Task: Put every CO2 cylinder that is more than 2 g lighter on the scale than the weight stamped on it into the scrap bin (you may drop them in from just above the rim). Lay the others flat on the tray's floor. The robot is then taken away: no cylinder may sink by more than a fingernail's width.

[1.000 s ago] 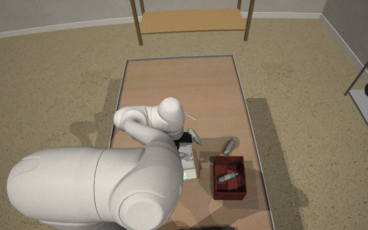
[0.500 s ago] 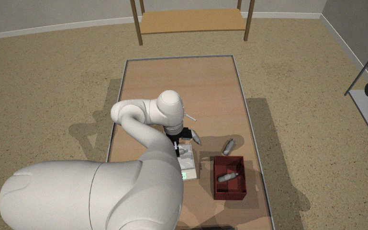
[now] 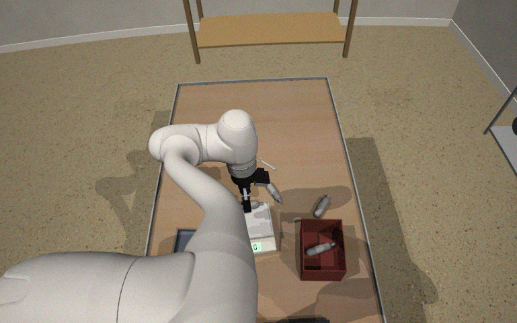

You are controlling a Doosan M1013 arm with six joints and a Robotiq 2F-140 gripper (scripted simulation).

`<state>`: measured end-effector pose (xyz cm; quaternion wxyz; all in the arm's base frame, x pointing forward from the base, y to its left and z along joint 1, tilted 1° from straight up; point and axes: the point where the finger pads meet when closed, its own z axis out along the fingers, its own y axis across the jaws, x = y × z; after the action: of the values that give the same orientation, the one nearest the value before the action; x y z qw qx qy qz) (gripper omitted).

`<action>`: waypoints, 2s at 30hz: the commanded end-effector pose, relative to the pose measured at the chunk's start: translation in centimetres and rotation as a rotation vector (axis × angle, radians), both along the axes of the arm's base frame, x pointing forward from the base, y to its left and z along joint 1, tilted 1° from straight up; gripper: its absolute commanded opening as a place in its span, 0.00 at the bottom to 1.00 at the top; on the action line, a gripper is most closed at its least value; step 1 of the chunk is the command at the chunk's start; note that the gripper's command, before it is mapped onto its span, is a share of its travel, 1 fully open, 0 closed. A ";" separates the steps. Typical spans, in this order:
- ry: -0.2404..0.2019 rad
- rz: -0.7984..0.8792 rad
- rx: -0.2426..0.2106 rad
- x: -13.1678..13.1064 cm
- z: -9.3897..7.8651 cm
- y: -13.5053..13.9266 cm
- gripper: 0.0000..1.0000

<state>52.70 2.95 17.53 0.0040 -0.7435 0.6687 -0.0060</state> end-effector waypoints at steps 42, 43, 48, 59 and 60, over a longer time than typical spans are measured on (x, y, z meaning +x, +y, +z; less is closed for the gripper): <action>-0.001 0.000 0.000 -13.4 -0.1 -26.6 0.10; -0.001 0.000 0.000 -13.4 -0.2 -26.6 0.10; -0.001 0.000 0.000 -13.4 -0.7 -26.6 0.10; -0.001 0.000 0.000 -13.3 -2.0 -26.6 0.10; -0.001 0.000 0.000 -13.3 -2.2 -26.6 0.10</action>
<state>39.33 -23.63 15.58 0.0039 -0.7435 0.6687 -0.0059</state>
